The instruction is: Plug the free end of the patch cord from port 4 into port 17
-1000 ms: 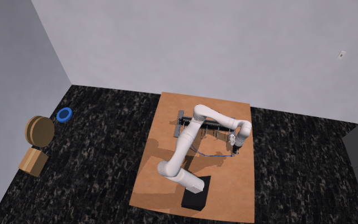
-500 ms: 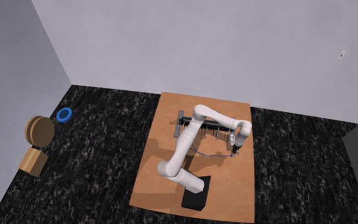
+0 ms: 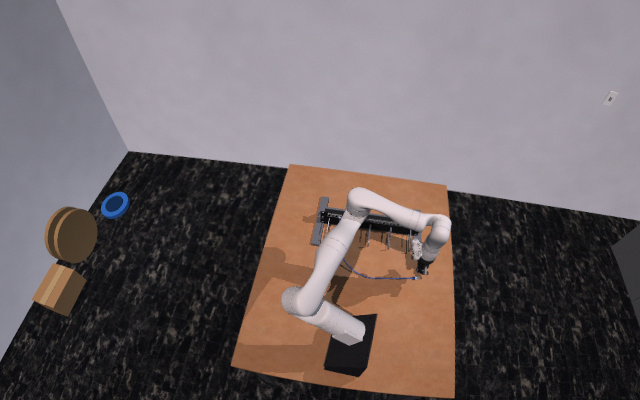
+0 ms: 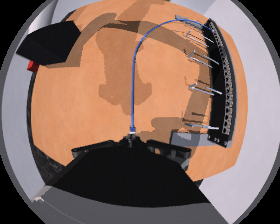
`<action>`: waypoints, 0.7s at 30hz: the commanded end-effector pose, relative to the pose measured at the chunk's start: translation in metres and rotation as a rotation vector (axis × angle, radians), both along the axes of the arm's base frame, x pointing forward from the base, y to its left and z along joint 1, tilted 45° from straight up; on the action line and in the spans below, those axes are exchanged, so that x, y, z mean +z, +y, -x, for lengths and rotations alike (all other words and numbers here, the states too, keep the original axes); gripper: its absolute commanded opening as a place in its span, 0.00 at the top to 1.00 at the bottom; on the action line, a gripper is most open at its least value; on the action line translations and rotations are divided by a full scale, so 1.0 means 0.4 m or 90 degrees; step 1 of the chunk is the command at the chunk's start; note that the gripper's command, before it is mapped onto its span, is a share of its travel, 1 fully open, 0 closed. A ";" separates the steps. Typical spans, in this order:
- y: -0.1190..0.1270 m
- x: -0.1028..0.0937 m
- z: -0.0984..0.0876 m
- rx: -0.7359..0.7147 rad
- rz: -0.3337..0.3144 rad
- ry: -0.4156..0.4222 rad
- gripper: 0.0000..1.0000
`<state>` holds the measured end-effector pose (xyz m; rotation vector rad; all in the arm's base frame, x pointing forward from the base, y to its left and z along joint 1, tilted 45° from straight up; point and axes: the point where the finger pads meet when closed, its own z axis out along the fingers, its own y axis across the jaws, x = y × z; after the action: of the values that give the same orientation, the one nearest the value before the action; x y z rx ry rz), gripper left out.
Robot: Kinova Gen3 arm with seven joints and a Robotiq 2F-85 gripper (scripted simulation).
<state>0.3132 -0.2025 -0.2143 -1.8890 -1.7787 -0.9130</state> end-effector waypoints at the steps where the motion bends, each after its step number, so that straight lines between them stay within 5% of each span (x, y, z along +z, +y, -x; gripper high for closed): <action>1: -0.008 -0.001 0.007 -0.006 -0.001 0.006 1.00; 14: -0.010 0.000 0.008 -0.009 -0.002 0.005 1.00; 15: -0.016 -0.004 0.004 -0.017 0.002 0.007 0.63; 21: -0.016 -0.003 0.003 -0.012 0.002 0.003 0.63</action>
<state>0.3109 -0.2046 -0.2148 -1.9031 -1.7621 -0.9111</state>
